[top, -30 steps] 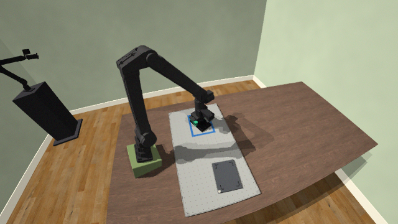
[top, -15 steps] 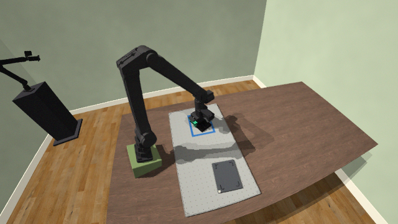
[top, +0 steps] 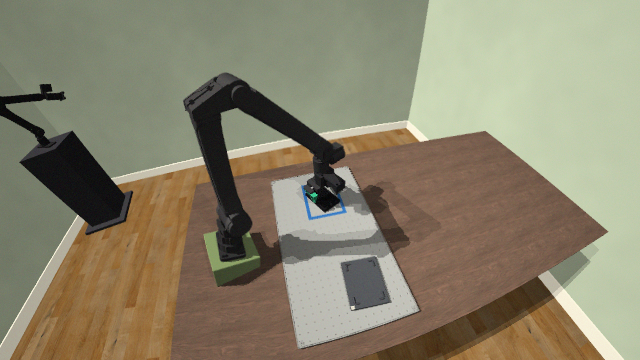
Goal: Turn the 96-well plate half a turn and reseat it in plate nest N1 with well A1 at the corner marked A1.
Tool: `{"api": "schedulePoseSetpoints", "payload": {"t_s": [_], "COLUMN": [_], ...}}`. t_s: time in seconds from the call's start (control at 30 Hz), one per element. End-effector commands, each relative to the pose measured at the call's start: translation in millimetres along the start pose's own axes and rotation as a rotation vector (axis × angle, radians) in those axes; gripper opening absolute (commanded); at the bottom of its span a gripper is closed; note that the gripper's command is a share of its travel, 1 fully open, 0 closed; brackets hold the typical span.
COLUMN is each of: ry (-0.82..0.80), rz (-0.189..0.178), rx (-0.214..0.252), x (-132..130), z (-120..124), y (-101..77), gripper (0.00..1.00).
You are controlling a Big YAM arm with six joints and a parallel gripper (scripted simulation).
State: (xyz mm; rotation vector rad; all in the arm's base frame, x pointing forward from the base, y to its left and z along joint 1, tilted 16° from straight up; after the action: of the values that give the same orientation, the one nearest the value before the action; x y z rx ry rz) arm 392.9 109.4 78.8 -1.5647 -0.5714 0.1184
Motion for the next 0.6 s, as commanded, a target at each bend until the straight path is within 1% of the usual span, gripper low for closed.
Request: {"api": "schedulePoseSetpoints", "payload": {"t_s": [0.0,0.03,0.1,0.17,0.23,0.27,0.3,0.37,0.43,0.47,0.5,0.57], "ry": [-0.005,-0.006,-0.005,-0.005,-0.006,-0.004,0.000,0.005,0.005,0.002,0.000,0.002], "rz": [-0.039,-0.036,-0.054,-0.055,-0.036,-0.042,-0.057,-0.057,-0.057,0.003,-0.009,-0.055], "rx": [-0.006,-0.006,-0.008,-0.007,-0.003,-0.004,-0.007,-0.008,-0.008,0.001,0.000,-0.007], "x": [15,13,22,22,13,16,22,22,22,-2,-1,21], "z": [-3,-2,-3,-2,1,1,-1,-2,-2,2,3,-1], "y": [-24.2,-26.1,-36.9,-42.5,-42.3,-47.0,-54.1,-59.7,-59.7,-43.6,-50.8,-70.1], "gripper": [1.00,1.00,1.00,1.00,1.00,1.00,1.00,1.00,1.00,1.00,1.00,1.00]}}
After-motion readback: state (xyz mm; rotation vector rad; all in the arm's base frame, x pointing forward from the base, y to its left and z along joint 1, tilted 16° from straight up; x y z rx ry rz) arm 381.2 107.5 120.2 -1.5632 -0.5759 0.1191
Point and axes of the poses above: the point where the finger pads meet when closed, its own y axis out along the fingers, its own x axis across the jaws, z = x × y, the point moved 1 cm from there along -y, back along the fingers, and after that the axes turned 10 degrees about -y, right-handed, at the moved point
